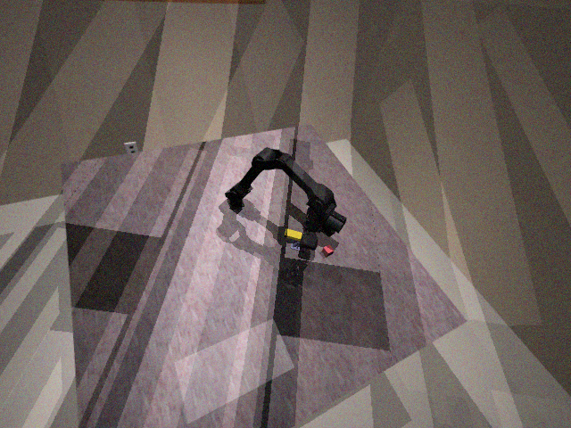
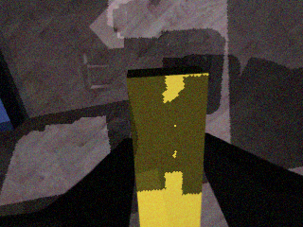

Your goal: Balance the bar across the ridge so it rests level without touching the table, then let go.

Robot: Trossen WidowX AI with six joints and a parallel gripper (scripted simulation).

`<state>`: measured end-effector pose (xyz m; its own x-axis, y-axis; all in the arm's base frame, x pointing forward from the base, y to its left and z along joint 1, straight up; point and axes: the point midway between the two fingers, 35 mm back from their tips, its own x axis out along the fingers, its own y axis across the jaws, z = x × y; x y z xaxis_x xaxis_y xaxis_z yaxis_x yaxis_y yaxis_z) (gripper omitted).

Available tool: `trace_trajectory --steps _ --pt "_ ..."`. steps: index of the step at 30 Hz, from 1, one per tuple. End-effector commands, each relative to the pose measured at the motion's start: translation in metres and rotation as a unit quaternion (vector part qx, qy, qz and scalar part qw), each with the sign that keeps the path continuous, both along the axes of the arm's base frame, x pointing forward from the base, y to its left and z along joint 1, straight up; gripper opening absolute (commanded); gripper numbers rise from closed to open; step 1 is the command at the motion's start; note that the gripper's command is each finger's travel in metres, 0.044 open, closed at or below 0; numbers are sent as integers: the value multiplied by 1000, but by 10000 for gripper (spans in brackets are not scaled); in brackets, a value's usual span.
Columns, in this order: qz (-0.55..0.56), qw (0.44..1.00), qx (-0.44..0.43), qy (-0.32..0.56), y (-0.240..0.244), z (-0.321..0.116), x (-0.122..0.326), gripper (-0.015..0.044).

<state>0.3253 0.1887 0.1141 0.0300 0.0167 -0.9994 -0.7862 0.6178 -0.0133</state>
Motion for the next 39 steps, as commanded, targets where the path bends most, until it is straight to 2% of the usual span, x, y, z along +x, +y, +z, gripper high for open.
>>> trace_trajectory --steps 1,34,39 --pt "0 1000 0 0 0 0 0 169" --pt "0 1000 0 0 0 0 0 185" --pt "0 1000 0 0 0 0 0 316"
